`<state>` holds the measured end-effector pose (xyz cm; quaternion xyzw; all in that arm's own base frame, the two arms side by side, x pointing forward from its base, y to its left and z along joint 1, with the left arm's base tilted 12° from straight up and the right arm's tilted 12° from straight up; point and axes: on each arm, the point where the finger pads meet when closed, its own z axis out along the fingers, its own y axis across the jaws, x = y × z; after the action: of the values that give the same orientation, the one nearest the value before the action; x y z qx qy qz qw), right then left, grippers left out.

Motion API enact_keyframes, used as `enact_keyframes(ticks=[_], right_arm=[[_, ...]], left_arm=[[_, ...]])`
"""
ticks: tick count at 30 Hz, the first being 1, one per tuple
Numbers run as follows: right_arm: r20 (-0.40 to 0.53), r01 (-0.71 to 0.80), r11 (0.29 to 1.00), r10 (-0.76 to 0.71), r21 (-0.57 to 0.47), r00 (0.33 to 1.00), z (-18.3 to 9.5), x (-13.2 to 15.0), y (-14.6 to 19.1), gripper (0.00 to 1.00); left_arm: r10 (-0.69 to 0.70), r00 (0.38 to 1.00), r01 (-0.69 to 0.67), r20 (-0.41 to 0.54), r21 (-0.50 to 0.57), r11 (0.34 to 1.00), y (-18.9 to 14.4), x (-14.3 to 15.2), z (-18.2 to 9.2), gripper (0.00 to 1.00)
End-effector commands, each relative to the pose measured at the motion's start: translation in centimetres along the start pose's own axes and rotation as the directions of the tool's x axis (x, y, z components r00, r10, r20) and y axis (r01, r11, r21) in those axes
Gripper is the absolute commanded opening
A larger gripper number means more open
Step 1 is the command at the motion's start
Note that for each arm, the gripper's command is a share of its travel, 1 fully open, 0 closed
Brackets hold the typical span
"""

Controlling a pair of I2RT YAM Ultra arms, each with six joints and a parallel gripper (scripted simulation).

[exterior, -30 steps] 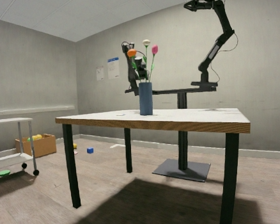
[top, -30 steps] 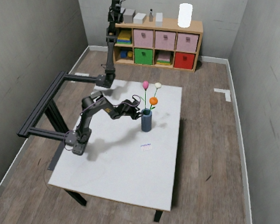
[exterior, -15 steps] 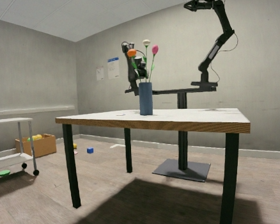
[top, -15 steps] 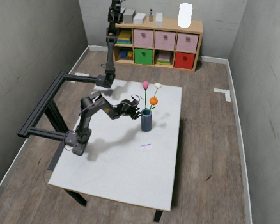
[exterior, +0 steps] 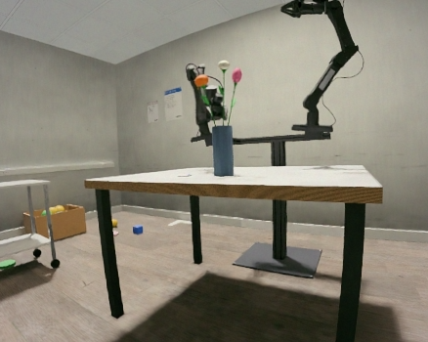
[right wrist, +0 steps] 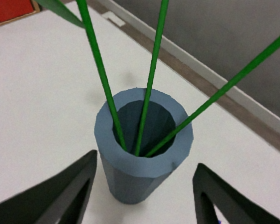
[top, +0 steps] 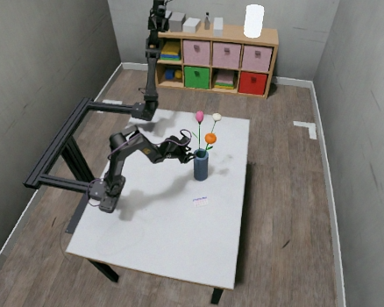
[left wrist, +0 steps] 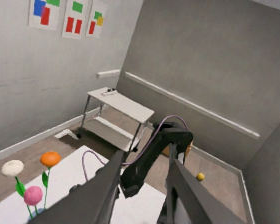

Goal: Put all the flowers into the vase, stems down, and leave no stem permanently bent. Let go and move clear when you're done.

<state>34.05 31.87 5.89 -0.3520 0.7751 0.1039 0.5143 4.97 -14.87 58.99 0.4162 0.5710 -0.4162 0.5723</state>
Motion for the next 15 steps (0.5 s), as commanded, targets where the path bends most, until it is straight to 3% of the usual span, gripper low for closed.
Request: enact_keyframes(ticks=[1,5,15], right_arm=[[0.066,-0.014,1.000,0.014,0.002,0.998,-0.6,-3.8,0.1,0.60],[0.057,-0.012,1.000,0.012,0.000,0.998,-1.0,-3.9,0.2,0.60],[0.057,-0.014,1.000,0.013,0.001,0.998,-3.6,-8.1,0.1,0.60]], left_arm=[[-0.006,1.000,0.006,-0.011,0.002,1.000,-0.1,-0.1,0.5,0.30],[-0.006,1.000,0.006,-0.011,0.002,1.000,-0.1,-0.1,0.5,0.30],[-0.006,1.000,0.006,-0.011,0.002,1.000,-0.1,-0.1,0.5,0.30]])
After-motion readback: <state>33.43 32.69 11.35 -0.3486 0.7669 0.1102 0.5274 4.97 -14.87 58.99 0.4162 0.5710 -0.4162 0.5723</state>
